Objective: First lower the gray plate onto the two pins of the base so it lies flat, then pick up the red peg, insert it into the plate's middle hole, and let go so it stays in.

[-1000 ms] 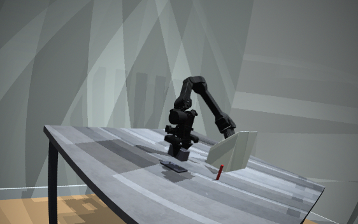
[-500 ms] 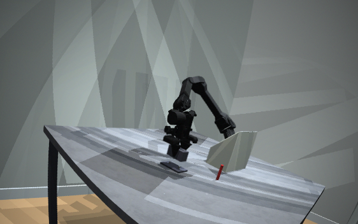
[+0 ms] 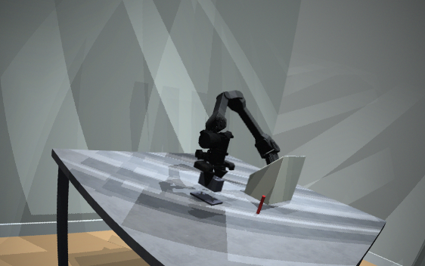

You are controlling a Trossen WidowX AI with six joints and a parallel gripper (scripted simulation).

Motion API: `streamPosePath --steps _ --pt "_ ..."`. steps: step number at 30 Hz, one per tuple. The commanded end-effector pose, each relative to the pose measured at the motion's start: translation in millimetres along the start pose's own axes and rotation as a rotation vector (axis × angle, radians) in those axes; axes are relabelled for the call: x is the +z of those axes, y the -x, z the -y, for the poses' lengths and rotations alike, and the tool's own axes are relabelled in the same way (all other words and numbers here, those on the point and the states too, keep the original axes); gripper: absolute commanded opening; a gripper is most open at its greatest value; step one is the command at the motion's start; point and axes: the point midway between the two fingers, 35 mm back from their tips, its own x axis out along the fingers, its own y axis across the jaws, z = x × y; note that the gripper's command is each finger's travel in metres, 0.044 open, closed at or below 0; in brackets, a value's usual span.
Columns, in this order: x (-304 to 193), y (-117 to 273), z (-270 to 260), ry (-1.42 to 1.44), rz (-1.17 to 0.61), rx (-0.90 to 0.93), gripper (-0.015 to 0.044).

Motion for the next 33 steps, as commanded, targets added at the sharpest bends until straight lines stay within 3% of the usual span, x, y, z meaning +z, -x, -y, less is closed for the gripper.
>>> streamPosePath --steps 1,33 --pt "0.5 -0.5 0.7 0.007 0.005 -0.001 0.0" --pt "1.6 -37.0 1.4 0.007 0.006 -0.001 0.0"
